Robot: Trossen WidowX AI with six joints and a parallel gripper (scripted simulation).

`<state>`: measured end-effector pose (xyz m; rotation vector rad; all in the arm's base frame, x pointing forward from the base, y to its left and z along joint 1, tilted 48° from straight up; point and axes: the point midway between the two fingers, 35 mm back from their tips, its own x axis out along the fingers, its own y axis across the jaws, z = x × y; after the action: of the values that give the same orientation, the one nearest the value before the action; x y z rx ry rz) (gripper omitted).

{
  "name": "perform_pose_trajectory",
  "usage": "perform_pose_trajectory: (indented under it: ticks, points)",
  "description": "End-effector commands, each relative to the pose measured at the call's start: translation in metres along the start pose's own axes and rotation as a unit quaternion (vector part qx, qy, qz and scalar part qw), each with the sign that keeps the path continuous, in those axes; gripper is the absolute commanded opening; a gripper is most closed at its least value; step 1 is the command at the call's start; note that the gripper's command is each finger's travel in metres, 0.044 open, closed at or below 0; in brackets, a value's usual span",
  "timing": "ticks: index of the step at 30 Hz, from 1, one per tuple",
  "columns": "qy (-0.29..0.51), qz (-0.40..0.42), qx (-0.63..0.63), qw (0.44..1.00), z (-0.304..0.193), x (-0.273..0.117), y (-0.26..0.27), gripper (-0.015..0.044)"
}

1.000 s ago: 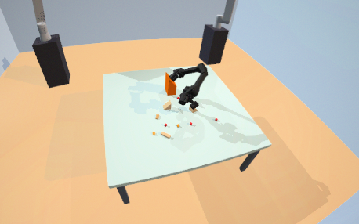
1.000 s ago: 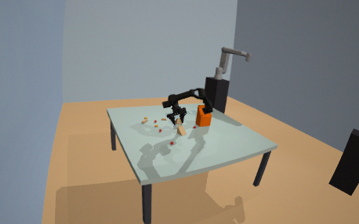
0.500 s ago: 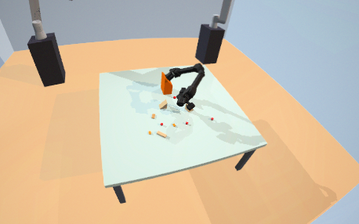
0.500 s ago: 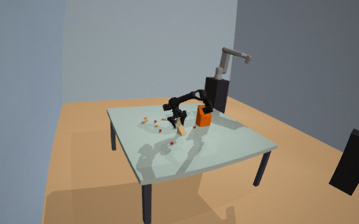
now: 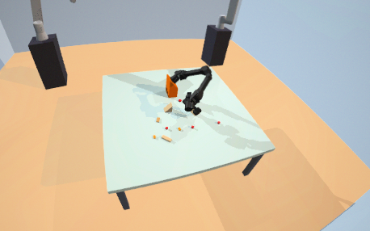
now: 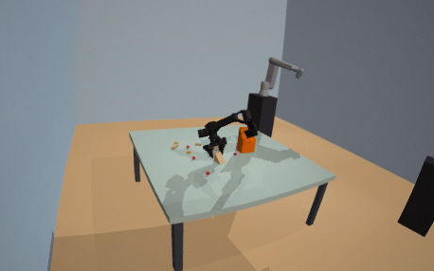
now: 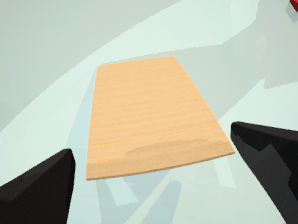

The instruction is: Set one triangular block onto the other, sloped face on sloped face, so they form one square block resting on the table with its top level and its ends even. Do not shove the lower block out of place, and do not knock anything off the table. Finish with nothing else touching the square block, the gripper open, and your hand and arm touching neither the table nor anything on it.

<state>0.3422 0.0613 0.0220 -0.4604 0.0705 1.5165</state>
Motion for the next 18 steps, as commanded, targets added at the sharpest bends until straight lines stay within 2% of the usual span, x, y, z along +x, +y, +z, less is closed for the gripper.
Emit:
perform_pose_trajectory:
  ticks: [1, 14, 18]
  points:
    - [-0.002, -0.002, -0.002, 1.0, 0.004, 0.006, 0.0, 0.044]
    - [-0.01, -0.001, -0.003, 1.0, 0.009, 0.024, 0.001, 0.044]
    - [-0.01, -0.001, -0.003, 1.0, 0.009, 0.024, 0.001, 0.0335]
